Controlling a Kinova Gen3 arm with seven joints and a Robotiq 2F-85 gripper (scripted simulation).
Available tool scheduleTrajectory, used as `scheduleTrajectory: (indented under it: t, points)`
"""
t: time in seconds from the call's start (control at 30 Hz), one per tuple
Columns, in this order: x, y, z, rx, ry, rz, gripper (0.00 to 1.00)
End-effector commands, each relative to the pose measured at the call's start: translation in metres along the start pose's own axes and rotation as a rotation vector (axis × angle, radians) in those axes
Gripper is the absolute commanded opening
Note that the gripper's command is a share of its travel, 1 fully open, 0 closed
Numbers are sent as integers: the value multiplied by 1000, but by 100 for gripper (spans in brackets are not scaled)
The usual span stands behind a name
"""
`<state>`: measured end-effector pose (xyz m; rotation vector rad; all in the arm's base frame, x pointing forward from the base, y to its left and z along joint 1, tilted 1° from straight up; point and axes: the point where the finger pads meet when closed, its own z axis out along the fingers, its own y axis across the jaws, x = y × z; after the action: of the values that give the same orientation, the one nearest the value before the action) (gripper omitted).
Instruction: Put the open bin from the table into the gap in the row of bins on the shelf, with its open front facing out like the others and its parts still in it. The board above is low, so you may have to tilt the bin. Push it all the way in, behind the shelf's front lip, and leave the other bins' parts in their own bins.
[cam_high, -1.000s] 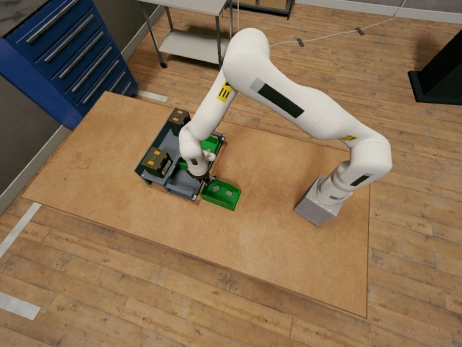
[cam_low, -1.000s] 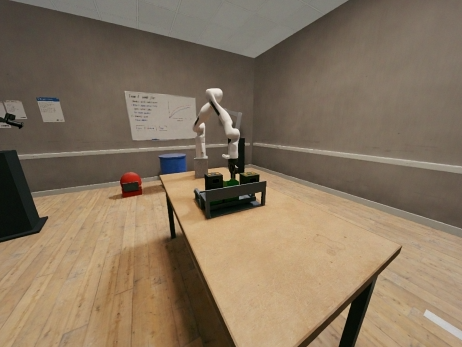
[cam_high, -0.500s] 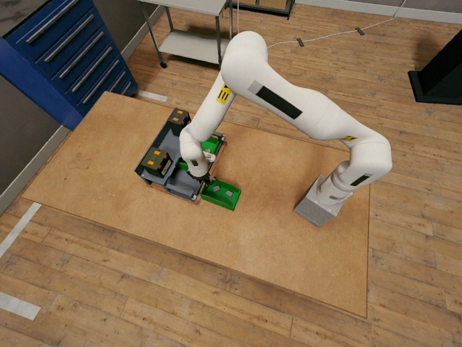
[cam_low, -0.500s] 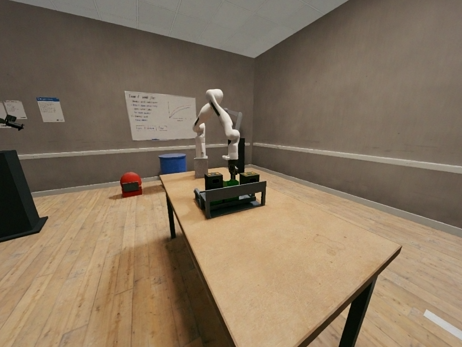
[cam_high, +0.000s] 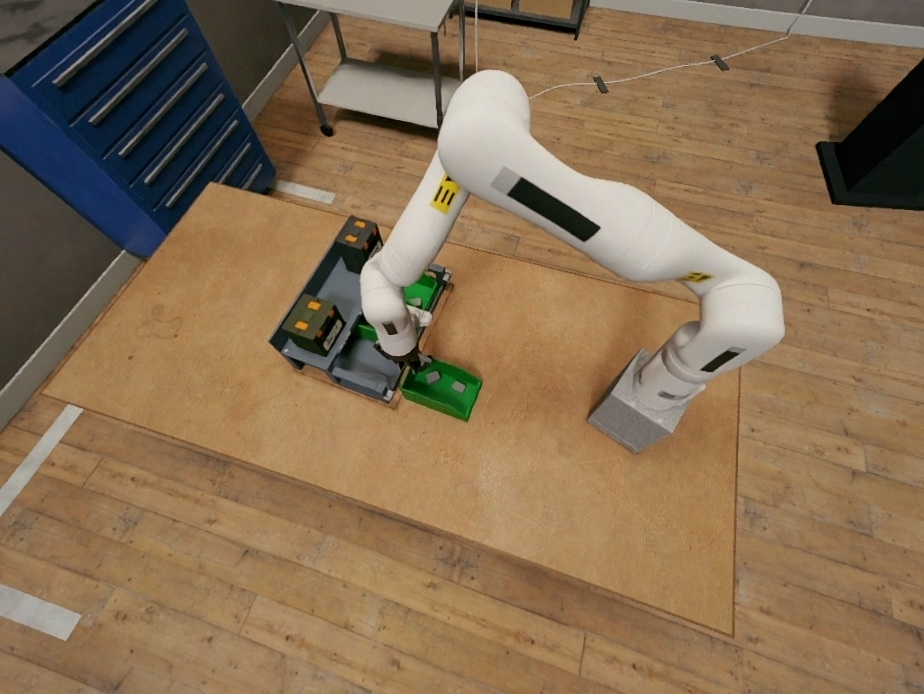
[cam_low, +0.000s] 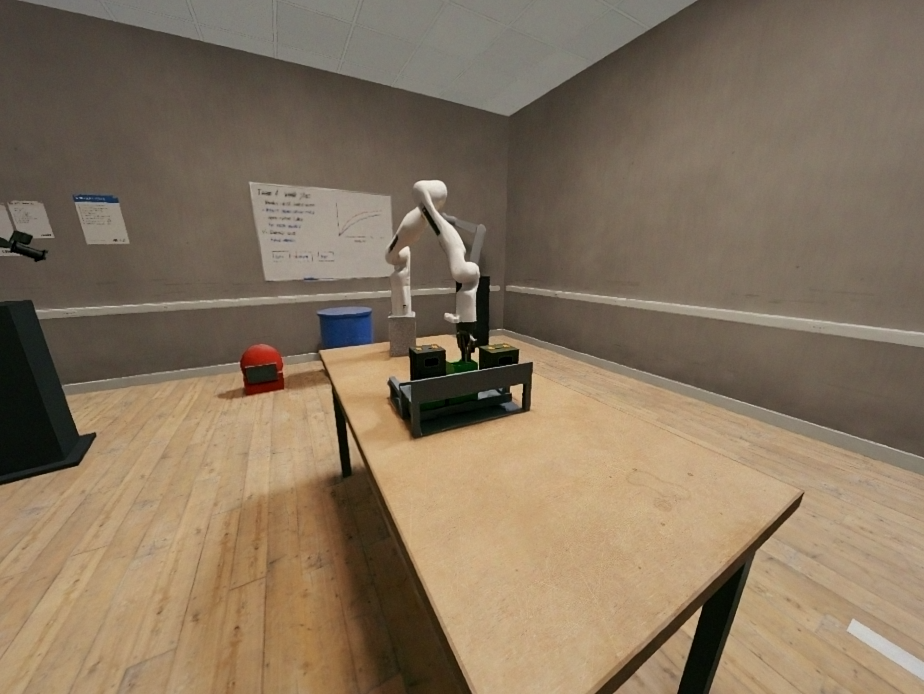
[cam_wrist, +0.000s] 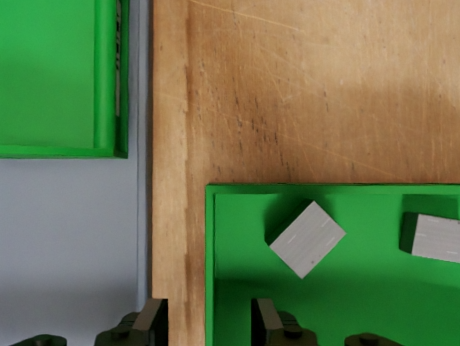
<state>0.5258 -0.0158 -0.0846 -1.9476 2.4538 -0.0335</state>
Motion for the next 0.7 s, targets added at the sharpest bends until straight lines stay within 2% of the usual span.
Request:
scheduleTrajectory:
  t: [0.0, 0.2, 0.67]
  points:
    - [0, -1, -1, 2, 0, 0, 39]
    - [0, -1, 9, 2, 0, 0, 39]
    - [0, -1, 13, 2, 0, 0, 39]
